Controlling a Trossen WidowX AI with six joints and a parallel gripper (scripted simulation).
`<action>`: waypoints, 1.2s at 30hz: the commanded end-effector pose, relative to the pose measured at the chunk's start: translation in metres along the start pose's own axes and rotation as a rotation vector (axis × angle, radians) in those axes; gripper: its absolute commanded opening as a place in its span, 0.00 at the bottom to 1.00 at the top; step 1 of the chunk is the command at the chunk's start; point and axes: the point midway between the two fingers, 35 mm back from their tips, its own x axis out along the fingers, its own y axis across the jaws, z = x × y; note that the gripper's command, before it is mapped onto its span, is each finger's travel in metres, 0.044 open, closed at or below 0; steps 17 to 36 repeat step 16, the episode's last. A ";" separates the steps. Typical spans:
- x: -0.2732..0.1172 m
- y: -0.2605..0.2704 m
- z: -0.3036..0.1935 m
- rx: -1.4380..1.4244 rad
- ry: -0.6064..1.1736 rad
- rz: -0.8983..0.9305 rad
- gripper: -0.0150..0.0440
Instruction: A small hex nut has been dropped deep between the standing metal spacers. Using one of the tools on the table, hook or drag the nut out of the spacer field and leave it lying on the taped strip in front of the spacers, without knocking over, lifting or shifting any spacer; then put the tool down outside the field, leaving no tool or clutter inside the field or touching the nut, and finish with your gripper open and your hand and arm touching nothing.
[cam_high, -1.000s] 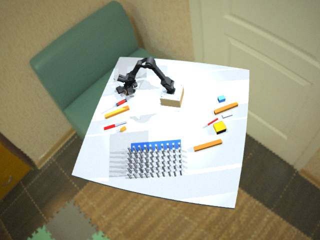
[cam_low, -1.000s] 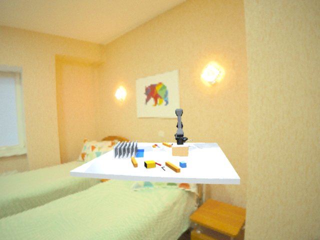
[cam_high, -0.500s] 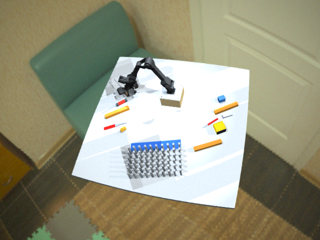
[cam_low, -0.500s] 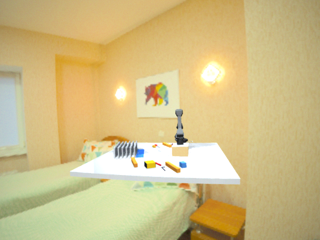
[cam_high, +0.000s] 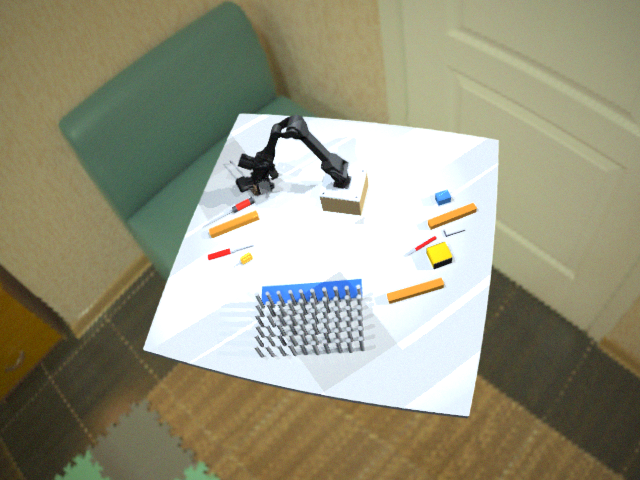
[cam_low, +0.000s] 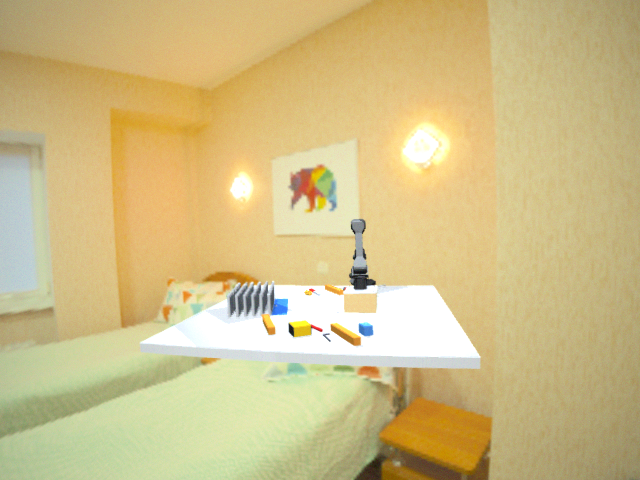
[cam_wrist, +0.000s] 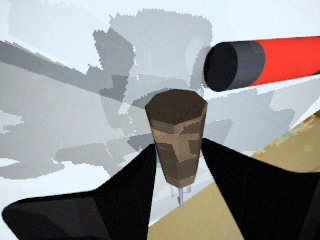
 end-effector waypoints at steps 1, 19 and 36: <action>0.000 0.000 0.000 0.000 0.000 0.000 0.30; 0.000 0.000 0.000 0.000 0.000 0.000 0.97; 0.000 0.000 0.000 0.000 0.000 0.000 0.97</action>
